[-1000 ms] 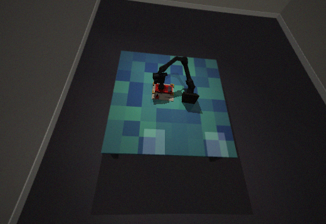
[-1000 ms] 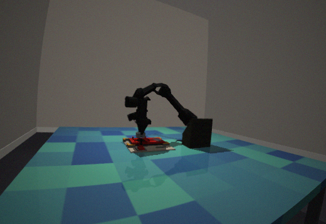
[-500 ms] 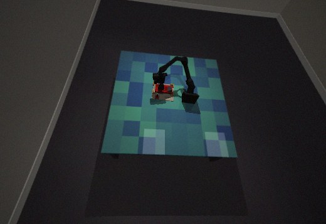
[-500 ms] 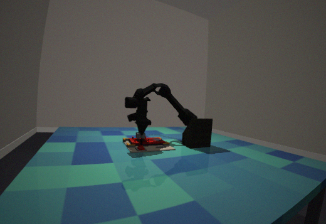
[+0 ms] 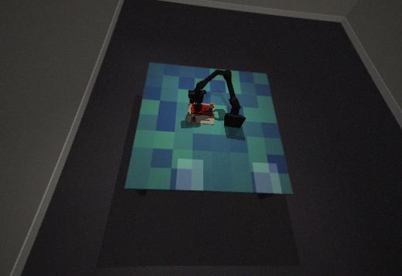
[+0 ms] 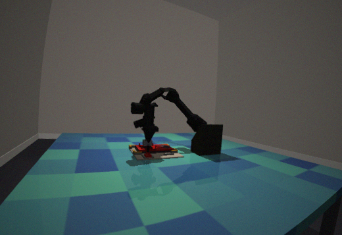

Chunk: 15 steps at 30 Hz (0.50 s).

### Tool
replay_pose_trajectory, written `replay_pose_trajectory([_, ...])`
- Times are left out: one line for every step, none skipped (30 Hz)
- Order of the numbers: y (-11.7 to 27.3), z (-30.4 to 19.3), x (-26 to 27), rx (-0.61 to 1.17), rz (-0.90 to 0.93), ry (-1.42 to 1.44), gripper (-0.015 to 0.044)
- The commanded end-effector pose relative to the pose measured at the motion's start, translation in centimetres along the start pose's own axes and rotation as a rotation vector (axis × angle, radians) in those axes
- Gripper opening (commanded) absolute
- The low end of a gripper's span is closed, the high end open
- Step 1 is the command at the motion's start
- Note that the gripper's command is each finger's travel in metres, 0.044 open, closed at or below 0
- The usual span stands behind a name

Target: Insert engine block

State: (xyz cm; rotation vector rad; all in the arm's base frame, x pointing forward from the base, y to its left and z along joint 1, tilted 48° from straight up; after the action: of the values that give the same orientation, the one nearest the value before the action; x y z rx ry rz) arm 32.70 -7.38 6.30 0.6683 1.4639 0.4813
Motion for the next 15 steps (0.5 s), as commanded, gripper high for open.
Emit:
replay_pose_trajectory([-0.12,0.01,-0.04,-0.001,-0.005,0.006,0.0159])
replay_pose_trajectory([-0.14,0.01,-0.04,-0.001,-0.005,0.006,0.0159])
replay_pose_trajectory([-0.17,0.01,-0.04,-0.001,-0.005,0.007,0.0159])
replay_pose_trajectory([-0.19,0.01,-0.04,-0.001,-0.005,0.007,0.0159])
replay_pose_trajectory([-0.21,0.01,-0.04,-0.001,-0.005,0.007,0.0159])
replay_pose_trajectory([-0.23,0.01,-0.04,-0.001,-0.005,0.007,0.0159])
replay_pose_trajectory([-0.26,0.01,-0.04,-0.001,-0.005,0.007,0.0159])
replay_pose_trajectory([-0.28,0.01,-0.04,-0.001,-0.005,0.007,0.0159])
replay_pose_trajectory([-0.30,0.01,-0.04,-0.001,-0.005,0.007,0.0159])
replay_pose_trajectory([-0.32,0.01,-0.04,-0.001,-0.005,0.007,0.0159])
replay_pose_trajectory([-0.35,0.01,-0.04,-0.001,-0.005,0.007,0.0159])
replay_pose_trajectory([-0.37,0.01,-0.04,-0.001,-0.005,0.007,0.0159])
replay_pose_trajectory([-0.39,0.01,-0.05,-0.001,-0.005,0.007,0.0159])
replay_pose_trajectory([-0.41,0.01,-0.04,-0.001,-0.005,0.007,0.0159])
replay_pose_trajectory([-0.44,0.01,-0.04,-0.001,-0.005,0.006,0.0159])
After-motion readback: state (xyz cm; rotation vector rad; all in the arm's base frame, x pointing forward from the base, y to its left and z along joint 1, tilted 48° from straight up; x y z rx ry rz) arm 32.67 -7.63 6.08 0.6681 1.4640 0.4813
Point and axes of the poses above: the point midway between the two fingers, 35 mm back from their tips, its own y axis back along the fingers, its own x axis across the jaws, z = x × y, the point moved 3 cm from there along y, back along the fingers, and after that the axes turned 1 degree about y, right-handed, at the moved point
